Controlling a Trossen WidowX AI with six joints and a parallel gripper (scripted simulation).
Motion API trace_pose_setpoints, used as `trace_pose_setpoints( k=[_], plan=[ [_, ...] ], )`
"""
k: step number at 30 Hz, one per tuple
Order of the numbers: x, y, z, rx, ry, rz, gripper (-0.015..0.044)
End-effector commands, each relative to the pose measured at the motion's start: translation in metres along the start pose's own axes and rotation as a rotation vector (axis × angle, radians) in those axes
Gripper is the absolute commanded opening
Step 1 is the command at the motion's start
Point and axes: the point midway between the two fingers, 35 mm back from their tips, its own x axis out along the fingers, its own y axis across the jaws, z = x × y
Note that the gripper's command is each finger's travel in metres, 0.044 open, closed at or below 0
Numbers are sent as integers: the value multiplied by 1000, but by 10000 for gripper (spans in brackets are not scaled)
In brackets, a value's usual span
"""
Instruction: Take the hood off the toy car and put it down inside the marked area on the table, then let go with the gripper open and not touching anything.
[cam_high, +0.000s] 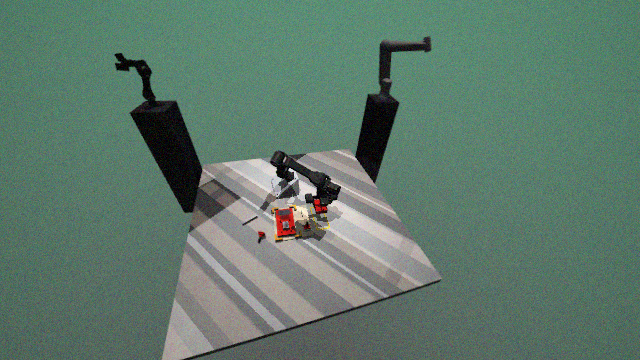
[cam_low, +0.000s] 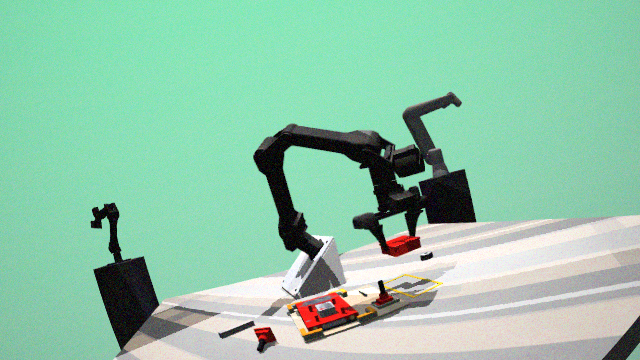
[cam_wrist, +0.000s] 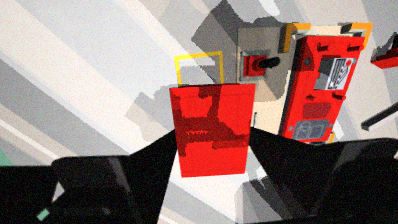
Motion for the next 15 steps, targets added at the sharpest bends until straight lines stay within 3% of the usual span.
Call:
trace_pose_setpoints(
  k=[1,15],
  plan=[
    [2,1,1,6,-3,4,0],
    [15,2,2,5,-3,4,0]
  ],
)
